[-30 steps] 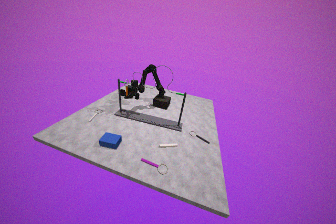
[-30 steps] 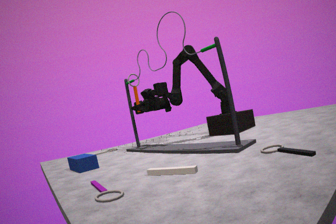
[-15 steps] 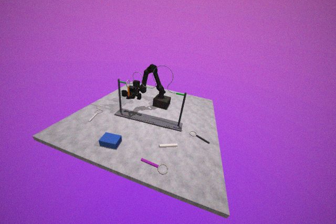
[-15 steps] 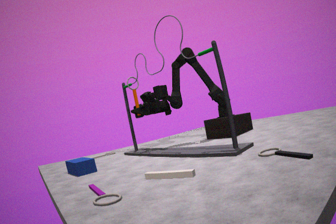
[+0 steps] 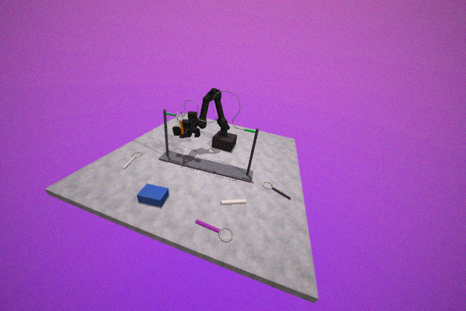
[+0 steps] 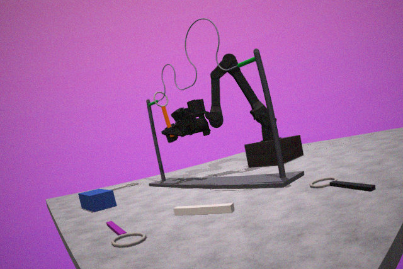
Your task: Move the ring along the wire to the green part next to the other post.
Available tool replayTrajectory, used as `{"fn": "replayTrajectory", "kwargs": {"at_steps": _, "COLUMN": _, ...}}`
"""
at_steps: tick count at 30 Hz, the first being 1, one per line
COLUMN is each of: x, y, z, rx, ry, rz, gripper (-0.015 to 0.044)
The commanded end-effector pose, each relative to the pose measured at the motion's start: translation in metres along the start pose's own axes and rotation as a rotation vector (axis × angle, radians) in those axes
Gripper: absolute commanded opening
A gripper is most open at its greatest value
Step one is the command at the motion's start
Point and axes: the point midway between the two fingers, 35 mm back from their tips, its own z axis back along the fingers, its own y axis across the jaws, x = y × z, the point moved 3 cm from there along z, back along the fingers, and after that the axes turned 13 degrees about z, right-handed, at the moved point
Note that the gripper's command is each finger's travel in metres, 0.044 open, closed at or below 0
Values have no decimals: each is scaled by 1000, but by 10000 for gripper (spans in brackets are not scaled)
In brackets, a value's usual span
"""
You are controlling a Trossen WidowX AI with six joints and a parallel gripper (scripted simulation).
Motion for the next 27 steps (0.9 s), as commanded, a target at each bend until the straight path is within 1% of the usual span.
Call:
{"fn": "replayTrajectory", "kwargs": {"at_steps": 1, "x": 4, "y": 13, "z": 6, "rx": 10, "ry": 38, "rz": -72, "gripper": -150}}
{"fn": "replayTrajectory", "kwargs": {"at_steps": 15, "x": 26, "y": 59, "z": 10, "rx": 34, "ry": 64, "rz": -379, "gripper": -150}}
{"fn": "replayTrajectory", "kwargs": {"at_steps": 27, "x": 52, "y": 79, "z": 24, "rx": 110, "ry": 172, "rz": -573, "gripper": -150}}
